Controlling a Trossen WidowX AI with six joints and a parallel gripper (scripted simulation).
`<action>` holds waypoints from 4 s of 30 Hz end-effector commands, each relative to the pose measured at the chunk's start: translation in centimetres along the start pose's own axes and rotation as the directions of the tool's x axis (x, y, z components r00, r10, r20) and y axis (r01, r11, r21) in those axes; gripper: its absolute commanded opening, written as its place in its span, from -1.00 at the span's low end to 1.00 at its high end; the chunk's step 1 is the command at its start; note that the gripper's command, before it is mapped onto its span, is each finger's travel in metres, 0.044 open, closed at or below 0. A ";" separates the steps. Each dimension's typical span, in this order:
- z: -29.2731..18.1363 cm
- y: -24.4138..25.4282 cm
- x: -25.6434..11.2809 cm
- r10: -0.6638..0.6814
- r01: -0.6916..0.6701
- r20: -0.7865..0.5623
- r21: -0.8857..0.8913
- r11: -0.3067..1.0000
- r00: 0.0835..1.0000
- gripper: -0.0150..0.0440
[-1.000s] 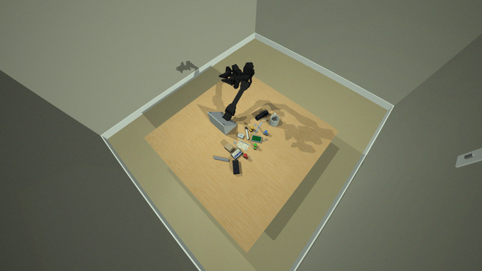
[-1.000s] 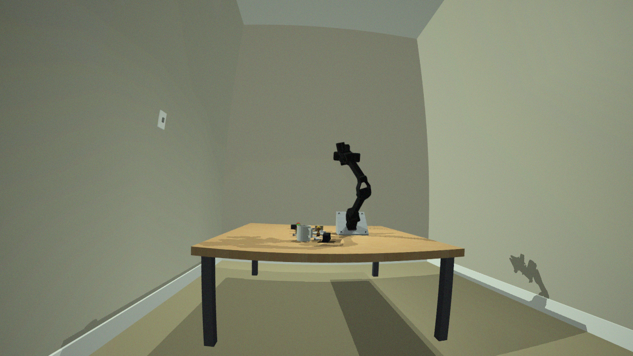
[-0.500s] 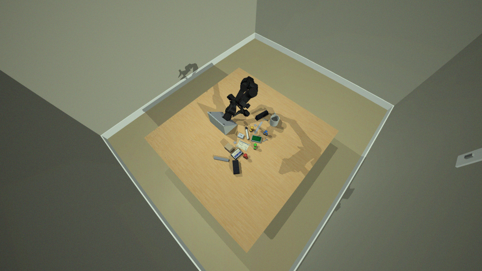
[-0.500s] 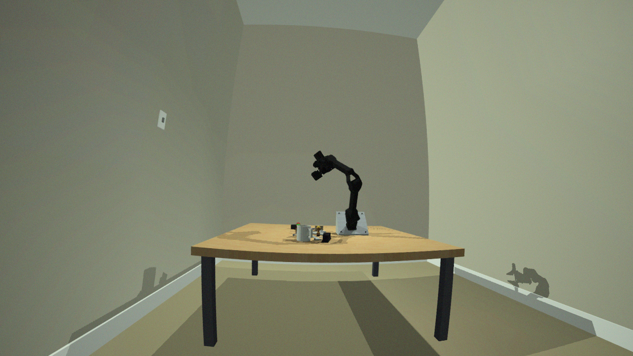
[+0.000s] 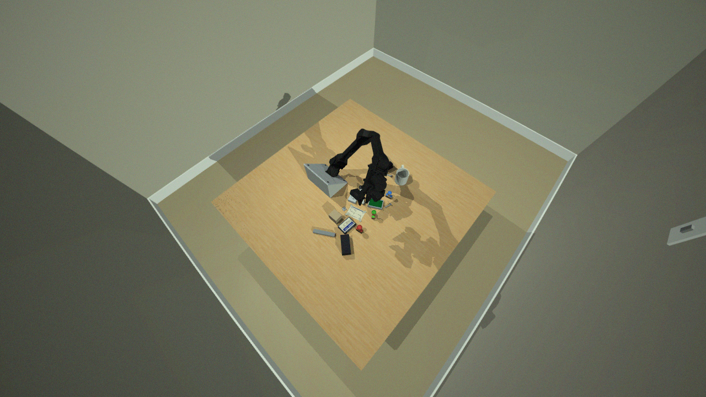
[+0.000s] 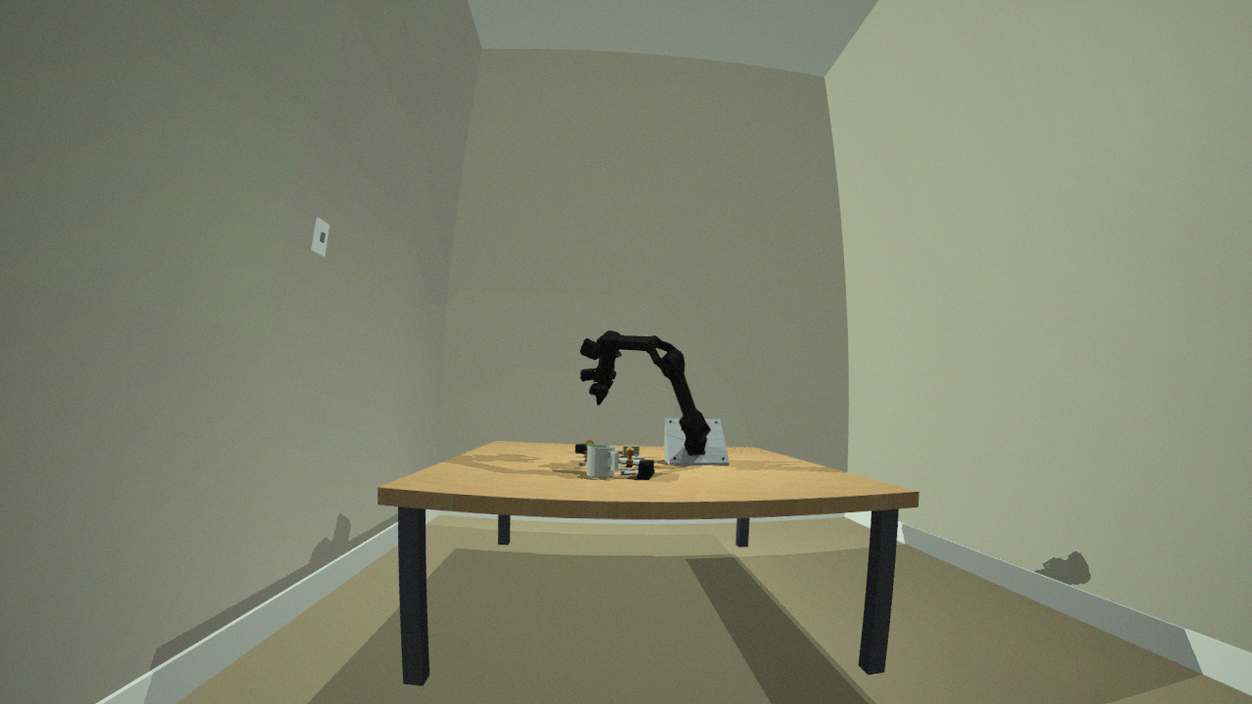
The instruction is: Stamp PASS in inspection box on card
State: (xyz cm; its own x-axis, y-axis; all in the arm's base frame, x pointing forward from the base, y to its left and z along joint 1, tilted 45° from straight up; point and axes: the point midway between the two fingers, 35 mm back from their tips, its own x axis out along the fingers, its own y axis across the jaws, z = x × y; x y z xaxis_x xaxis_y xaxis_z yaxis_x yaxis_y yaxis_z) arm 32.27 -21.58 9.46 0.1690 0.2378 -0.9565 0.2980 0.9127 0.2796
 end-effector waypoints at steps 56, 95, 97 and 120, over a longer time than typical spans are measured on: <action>-0.8 13.5 13.2 0.459 -0.489 -0.199 -0.139 0.861 0.866 0.26; -0.8 13.7 13.6 0.455 -0.485 -0.196 -0.149 0.862 0.869 -0.49; -0.8 13.7 13.5 0.454 -0.484 -0.196 -0.149 0.862 0.869 -0.49; -0.5 13.1 12.6 0.453 -0.483 -0.196 -0.149 0.863 0.870 -0.49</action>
State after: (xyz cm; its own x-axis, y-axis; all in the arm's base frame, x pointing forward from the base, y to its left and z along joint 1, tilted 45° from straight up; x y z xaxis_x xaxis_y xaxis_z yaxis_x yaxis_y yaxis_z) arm 37.76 -6.22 0.86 0.0962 0.6901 -0.7173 0.0441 0.7169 0.6957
